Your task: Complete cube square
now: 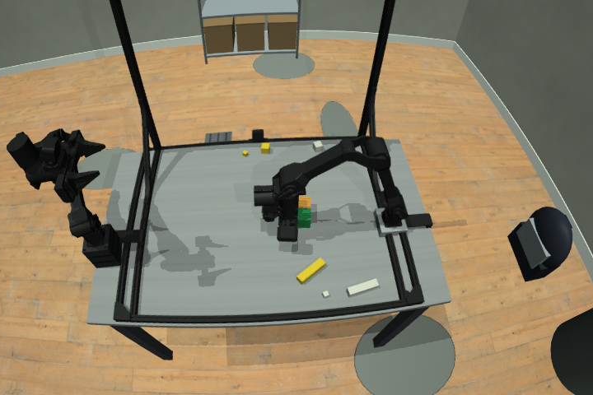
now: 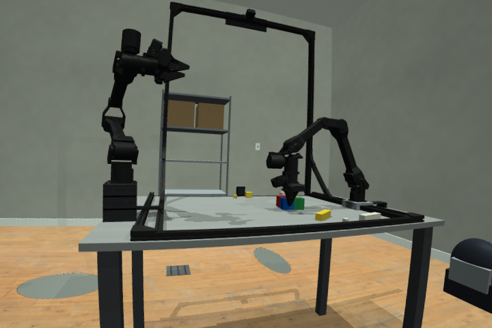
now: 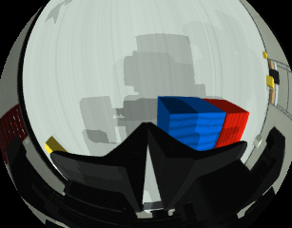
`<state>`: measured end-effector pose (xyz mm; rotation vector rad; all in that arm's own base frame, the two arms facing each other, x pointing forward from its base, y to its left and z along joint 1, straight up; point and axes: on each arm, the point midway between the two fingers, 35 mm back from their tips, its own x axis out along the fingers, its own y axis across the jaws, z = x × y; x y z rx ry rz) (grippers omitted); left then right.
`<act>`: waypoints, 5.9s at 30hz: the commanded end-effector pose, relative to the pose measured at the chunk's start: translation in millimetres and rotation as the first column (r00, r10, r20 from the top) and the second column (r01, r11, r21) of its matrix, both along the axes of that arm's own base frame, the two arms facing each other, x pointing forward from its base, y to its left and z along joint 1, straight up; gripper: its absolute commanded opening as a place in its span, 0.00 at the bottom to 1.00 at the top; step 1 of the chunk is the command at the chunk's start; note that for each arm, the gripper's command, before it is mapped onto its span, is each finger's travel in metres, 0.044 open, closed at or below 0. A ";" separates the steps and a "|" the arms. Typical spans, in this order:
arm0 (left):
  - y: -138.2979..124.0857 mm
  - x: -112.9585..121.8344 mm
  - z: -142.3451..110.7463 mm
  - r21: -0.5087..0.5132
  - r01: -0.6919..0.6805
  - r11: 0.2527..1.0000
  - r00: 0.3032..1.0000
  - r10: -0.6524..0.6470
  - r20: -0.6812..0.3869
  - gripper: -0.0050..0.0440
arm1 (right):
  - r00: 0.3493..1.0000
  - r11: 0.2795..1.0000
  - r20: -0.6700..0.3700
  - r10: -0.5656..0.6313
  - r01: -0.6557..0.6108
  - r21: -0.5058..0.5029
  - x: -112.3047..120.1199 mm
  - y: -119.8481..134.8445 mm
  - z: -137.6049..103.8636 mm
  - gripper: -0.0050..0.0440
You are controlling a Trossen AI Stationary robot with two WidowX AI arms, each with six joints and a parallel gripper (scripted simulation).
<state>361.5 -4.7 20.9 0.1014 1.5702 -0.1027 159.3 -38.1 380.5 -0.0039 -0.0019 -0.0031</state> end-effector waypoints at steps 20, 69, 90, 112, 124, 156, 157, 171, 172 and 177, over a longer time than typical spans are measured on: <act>-0.7 -0.3 0.2 0.001 -0.005 1.000 1.000 0.005 0.002 0.10 | 1.000 1.000 -0.001 0.003 -0.003 0.005 -0.1 0.4 -0.3 0.92; -2.2 -0.5 0.2 0.001 -0.005 1.000 1.000 0.005 0.002 0.10 | 1.000 1.000 -0.001 0.003 -0.003 0.005 -0.1 0.4 -0.3 0.92; -2.8 -0.5 0.2 0.001 -0.005 1.000 1.000 0.005 0.002 0.10 | 1.000 1.000 -0.001 0.003 -0.003 0.005 -0.1 0.4 -0.3 0.92; 5.7 1.1 0.2 0.001 -0.004 1.000 1.000 0.004 0.002 0.10 | 1.000 1.000 -0.001 0.003 -0.003 0.005 -0.1 0.4 -0.3 0.92; 45.7 5.7 0.0 0.000 -0.001 1.000 1.000 0.001 0.000 0.10 | 1.000 1.000 -0.001 0.003 -0.003 0.005 -0.1 0.4 -0.3 0.92; 22.5 24.1 48.6 -0.004 -0.304 0.953 0.953 0.304 -0.006 0.10 | 1.000 1.000 -0.001 0.003 -0.003 0.005 -0.1 0.4 -0.3 0.92; 19.4 27.0 48.7 -0.005 -0.386 0.923 0.923 0.386 -0.007 0.10 | 1.000 1.000 -0.001 0.003 -0.003 0.005 -0.1 0.4 -0.3 0.92; -25.6 63.5 49.8 -0.004 -0.878 0.478 0.478 0.878 -0.007 0.10 | 1.000 1.000 -0.001 0.003 -0.003 0.005 -0.1 0.4 -0.3 0.92; -25.6 63.5 49.8 -0.004 -0.878 0.478 0.478 0.878 -0.007 0.10 | 1.000 1.000 -0.001 0.003 -0.003 0.005 -0.1 0.4 -0.3 0.92; -39.4 72.7 50.0 -0.001 -0.969 0.249 0.249 0.969 -0.004 0.10 | 1.000 1.000 -0.001 0.003 -0.003 0.005 -0.1 0.4 -0.3 0.92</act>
